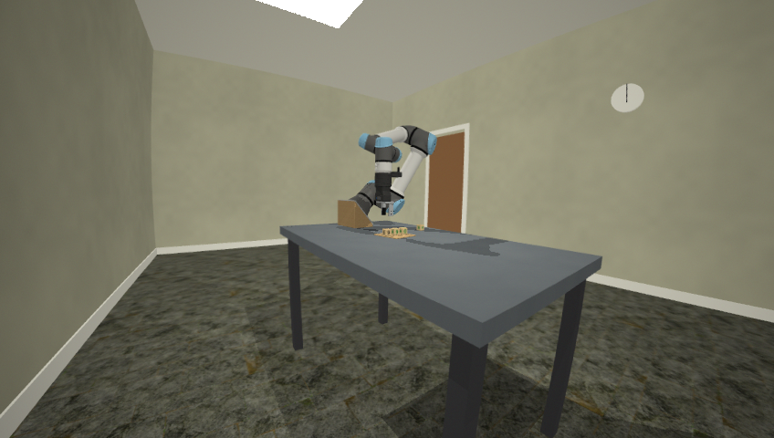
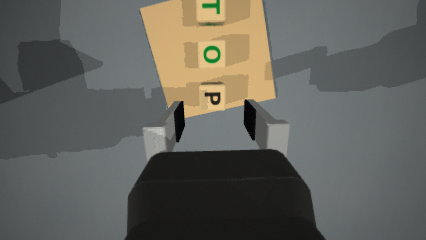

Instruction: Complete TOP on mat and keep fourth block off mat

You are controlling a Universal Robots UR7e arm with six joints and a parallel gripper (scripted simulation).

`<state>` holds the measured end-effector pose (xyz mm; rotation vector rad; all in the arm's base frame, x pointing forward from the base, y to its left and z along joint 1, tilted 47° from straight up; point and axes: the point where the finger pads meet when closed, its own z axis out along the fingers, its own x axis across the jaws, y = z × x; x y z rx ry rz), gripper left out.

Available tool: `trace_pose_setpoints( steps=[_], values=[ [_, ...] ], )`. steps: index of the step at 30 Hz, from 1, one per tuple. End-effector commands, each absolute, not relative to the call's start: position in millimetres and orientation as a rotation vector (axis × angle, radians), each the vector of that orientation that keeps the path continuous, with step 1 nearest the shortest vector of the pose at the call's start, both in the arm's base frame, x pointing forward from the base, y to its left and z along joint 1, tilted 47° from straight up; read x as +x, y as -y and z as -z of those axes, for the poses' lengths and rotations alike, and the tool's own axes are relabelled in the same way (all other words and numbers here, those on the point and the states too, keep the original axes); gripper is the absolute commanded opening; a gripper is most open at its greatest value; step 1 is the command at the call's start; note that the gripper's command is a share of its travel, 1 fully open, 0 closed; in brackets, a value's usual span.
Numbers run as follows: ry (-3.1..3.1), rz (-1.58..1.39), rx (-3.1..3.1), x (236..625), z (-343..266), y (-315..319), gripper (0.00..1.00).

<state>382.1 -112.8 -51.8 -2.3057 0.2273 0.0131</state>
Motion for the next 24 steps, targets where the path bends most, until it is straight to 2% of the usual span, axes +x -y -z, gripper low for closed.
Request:
trace_pose_setpoints(
  steps=[1, 11, 24],
  values=[
    [-0.228, -0.012, -2.307, 382, 52, 113, 1.0],
    [-0.228, -0.012, -2.307, 382, 47, 119, 1.0],
    [-0.228, -0.012, -2.307, 379, 12, 156, 1.0]
  ],
)
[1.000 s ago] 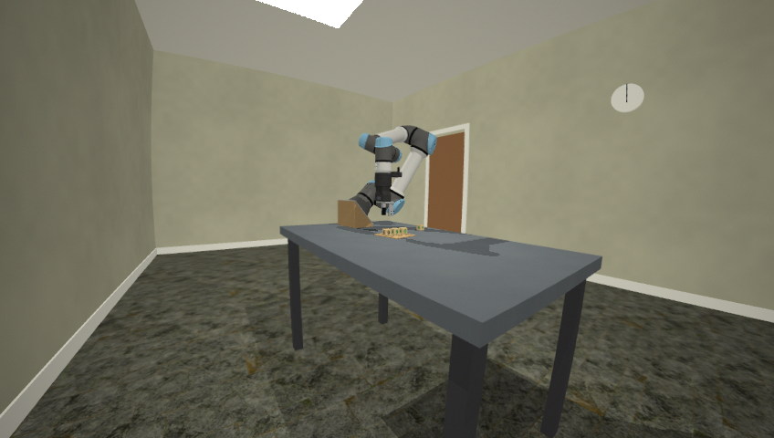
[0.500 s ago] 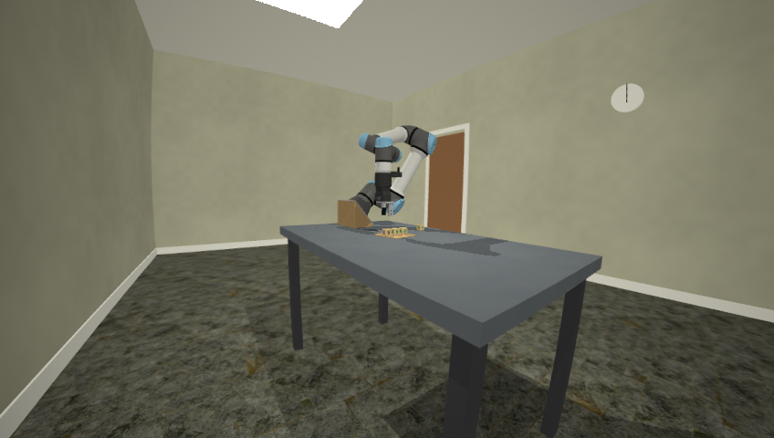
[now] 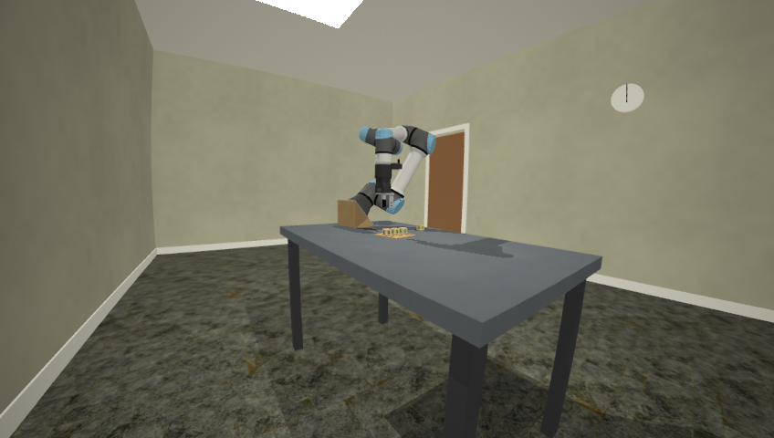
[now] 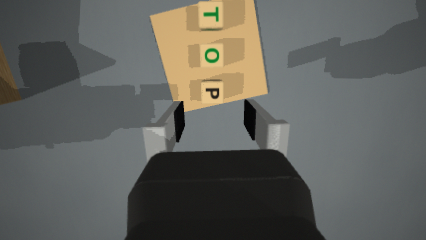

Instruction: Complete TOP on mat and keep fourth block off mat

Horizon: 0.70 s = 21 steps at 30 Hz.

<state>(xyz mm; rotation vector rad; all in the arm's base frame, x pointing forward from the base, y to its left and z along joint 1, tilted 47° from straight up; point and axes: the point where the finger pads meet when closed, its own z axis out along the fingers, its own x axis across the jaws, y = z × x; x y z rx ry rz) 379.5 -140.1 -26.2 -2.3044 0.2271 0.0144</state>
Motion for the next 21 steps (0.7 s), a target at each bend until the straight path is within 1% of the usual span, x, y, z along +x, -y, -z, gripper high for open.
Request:
trace_pose_setpoints(
  steps=[1, 8, 21],
  values=[
    [-0.228, -0.012, -2.307, 378, 8, 160, 1.0],
    [-0.228, -0.012, -2.307, 377, -6, 176, 1.0],
    [-0.228, -0.012, -2.307, 377, -7, 177, 1.0]
  ],
)
